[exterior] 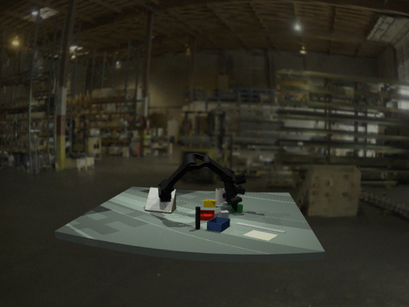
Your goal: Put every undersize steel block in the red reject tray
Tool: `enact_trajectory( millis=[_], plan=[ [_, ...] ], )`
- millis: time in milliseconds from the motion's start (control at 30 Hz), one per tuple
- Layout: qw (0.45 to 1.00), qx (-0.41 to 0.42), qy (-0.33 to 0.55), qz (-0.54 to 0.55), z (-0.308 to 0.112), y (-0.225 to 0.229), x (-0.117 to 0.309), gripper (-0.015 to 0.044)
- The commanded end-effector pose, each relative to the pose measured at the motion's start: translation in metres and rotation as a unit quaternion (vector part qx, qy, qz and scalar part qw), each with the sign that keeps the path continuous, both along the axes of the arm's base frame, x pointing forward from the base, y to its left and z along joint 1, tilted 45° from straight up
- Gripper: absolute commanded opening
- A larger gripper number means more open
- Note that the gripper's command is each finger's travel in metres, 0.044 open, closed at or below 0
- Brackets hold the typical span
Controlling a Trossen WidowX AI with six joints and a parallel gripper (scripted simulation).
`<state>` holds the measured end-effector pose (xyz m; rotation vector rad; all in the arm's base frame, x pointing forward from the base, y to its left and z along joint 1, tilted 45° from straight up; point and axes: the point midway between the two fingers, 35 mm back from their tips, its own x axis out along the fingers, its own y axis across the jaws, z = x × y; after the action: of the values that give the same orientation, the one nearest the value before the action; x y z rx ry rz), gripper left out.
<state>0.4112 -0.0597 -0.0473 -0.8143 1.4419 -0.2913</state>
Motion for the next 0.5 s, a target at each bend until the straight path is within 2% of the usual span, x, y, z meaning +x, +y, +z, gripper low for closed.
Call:
enact_trajectory(
  millis=[0,467],
  plan=[
    [1.0,0.0,-0.002,0.003,0.0,0.0024,0.0052,0.0],
    [1.0,0.0,-0.002,0.004,-0.003,0.0035,0.0107,0.0]
  ],
)
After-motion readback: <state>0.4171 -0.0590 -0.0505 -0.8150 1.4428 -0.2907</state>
